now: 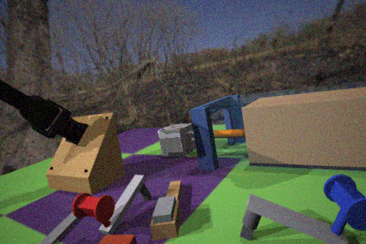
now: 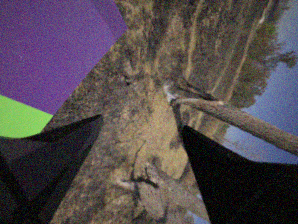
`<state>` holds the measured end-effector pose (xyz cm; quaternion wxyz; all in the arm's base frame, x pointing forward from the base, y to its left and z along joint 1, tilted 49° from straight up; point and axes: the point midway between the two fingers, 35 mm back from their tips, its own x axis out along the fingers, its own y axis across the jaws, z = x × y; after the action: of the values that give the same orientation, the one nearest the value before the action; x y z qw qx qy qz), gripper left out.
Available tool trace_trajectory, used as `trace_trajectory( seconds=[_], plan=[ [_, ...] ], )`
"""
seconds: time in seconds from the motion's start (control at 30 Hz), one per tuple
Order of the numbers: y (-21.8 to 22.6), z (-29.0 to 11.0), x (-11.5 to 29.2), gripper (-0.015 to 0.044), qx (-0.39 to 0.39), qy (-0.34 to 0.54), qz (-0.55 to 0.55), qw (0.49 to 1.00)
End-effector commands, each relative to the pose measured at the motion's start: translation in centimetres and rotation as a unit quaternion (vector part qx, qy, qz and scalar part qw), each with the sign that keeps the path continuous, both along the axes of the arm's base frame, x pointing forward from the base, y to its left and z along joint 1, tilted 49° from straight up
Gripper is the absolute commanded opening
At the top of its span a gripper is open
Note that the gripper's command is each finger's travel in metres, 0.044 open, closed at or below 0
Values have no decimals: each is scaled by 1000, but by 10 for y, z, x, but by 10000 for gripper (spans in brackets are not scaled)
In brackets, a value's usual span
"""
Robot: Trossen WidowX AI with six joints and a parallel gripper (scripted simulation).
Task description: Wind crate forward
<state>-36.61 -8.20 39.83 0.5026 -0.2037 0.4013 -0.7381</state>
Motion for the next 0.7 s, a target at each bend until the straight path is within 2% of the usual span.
trace_trajectory(
  seconds=[0.0,0.07,0.3,0.5,0.67],
  plan=[
    [2,-1,-1,426,1,-1,-5,1000],
    [22,-7,-9,440,6,-13,-43,999],
    [132,-42,-27,440,28,-78,-242,967],
    [221,-64,-7,440,40,-115,-386,914],
    [268,-79,12,440,46,-141,-461,875]
  ],
)
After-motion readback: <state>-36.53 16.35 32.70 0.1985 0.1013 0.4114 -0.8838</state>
